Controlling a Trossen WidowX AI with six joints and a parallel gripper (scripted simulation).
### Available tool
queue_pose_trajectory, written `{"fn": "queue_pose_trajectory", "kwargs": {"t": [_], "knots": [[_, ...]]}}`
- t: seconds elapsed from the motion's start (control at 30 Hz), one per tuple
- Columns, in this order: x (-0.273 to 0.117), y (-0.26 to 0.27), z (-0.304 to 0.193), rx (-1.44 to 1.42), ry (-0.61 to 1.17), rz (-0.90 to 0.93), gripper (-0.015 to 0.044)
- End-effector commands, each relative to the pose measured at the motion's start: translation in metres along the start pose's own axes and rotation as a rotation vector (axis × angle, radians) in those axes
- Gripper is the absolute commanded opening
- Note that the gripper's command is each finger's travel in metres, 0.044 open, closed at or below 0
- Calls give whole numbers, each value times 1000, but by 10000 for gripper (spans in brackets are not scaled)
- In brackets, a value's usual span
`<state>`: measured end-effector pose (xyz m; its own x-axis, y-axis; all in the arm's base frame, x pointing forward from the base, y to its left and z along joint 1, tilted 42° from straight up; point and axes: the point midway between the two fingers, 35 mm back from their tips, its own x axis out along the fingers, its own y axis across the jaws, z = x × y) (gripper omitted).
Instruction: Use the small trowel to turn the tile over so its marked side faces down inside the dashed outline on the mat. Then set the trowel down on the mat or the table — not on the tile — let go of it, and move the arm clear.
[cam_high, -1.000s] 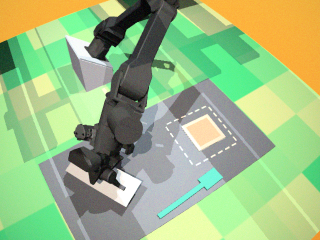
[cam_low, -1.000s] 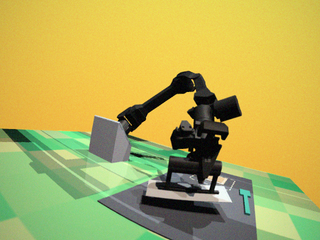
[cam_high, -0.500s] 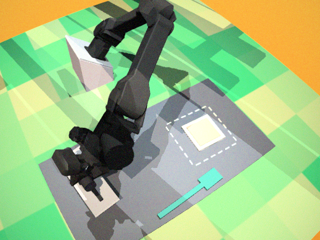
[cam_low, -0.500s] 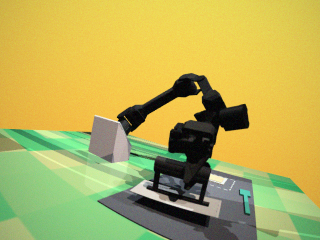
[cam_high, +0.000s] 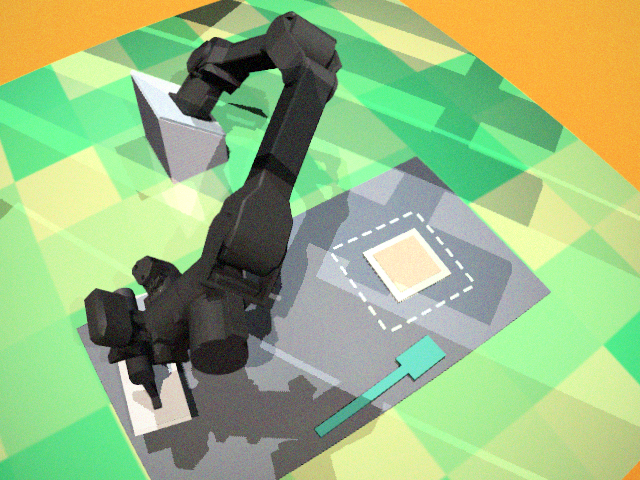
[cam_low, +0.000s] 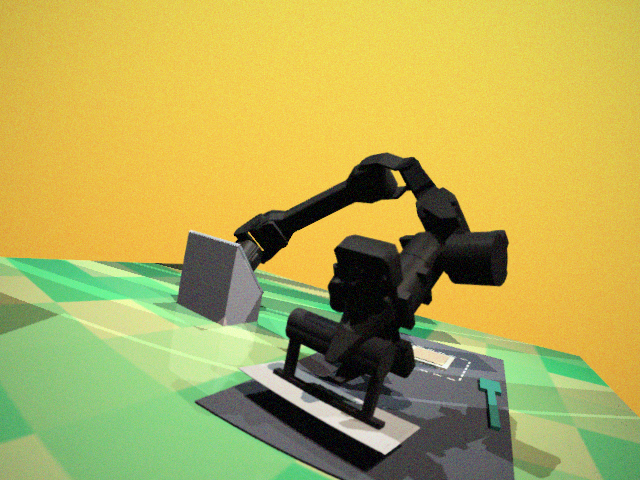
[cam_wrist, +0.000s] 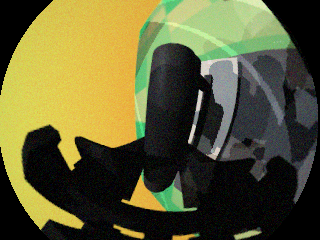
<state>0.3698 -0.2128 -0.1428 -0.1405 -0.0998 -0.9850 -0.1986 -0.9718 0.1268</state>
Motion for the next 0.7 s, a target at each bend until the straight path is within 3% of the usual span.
{"fn": "queue_pose_trajectory", "kwargs": {"t": [0.0,0.67], "knots": [[-2,6,-2,27,-15,29,0],[15,-13,-3,27,-14,28,0]]}}
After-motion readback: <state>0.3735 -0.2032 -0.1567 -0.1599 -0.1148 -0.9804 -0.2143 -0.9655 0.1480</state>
